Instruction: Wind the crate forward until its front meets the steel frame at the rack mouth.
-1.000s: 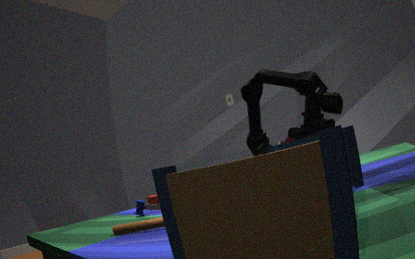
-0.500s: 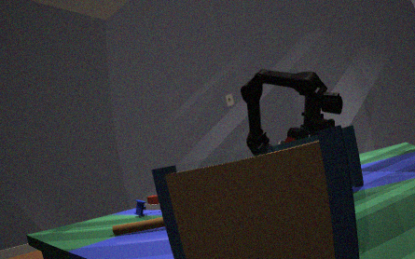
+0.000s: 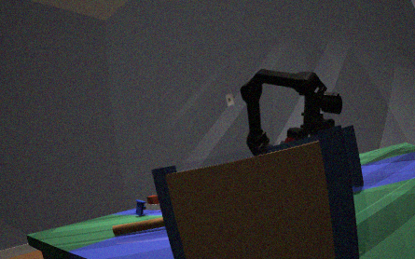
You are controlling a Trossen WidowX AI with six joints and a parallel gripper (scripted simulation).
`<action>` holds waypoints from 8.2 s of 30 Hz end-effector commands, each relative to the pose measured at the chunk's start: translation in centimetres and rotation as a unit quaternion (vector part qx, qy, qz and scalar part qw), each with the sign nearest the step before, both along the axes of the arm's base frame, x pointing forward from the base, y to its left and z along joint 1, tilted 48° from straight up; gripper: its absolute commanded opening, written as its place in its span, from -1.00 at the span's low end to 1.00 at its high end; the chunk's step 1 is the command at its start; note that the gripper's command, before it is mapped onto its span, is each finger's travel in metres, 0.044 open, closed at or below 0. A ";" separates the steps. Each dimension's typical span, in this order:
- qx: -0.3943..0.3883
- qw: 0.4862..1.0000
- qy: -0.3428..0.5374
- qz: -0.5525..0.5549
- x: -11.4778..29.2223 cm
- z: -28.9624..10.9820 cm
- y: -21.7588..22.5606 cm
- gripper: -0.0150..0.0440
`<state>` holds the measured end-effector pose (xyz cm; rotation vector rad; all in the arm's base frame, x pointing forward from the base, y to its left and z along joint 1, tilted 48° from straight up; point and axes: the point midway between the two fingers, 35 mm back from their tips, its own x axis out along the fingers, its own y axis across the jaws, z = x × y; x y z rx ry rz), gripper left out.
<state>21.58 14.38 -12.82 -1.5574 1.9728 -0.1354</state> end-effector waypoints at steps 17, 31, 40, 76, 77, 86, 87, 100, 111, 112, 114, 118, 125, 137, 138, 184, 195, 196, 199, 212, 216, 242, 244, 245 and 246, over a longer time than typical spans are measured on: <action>0.024 0.901 -0.287 -0.325 -4.0 -0.6 0.0 -0.49; 0.027 0.878 -0.320 -0.355 -4.4 -0.8 0.2 -0.49; 0.031 0.904 -0.289 -0.312 -3.9 -0.8 0.1 -0.49; -0.002 0.984 0.125 0.129 -0.6 -1.3 0.2 -0.49; -0.003 0.979 0.142 0.144 -0.7 -1.4 0.3 -0.49; -0.009 0.939 0.246 0.241 -0.8 -1.7 0.5 -0.49; -0.008 0.937 0.249 0.244 -0.8 -1.7 0.4 -0.49; -0.010 0.911 0.295 0.287 -0.9 -1.9 0.4 -0.49; -0.009 0.920 0.280 0.273 -1.0 -1.9 0.4 -0.49; -0.009 0.920 0.280 0.273 -1.0 -1.9 0.4 -0.49; -0.009 0.920 0.280 0.273 -1.0 -1.9 0.4 -0.49; -0.009 0.929 0.265 0.259 -1.2 -1.8 0.4 -0.49; -0.008 0.929 0.264 0.258 -1.2 -1.8 0.4 -0.49; -0.008 0.931 0.260 0.254 -1.2 -1.9 0.4 -0.49; -0.008 0.931 0.260 0.254 -1.2 -1.9 0.4 -0.49; -0.010 0.915 0.289 0.281 -0.9 -2.2 0.1 -0.49; -0.011 0.904 0.307 0.298 -0.8 -2.2 0.1 -0.49; -0.011 0.903 0.308 0.298 -0.8 -2.2 0.1 -0.49; -0.011 0.905 0.306 0.297 -0.8 -2.2 0.1 -0.49; -0.010 0.918 0.284 0.277 -1.0 -2.2 0.0 -0.49; -0.009 0.924 0.274 0.267 -1.1 -2.1 0.1 -0.49; -0.009 0.928 0.266 0.260 -1.1 -2.2 0.0 -0.49; -0.009 0.928 0.266 0.260 -1.1 -2.2 0.0 -0.49; -0.009 0.928 0.266 0.260 -1.1 -2.2 0.0 -0.49; -0.009 0.928 0.266 0.260 -1.1 -2.2 0.0 -0.49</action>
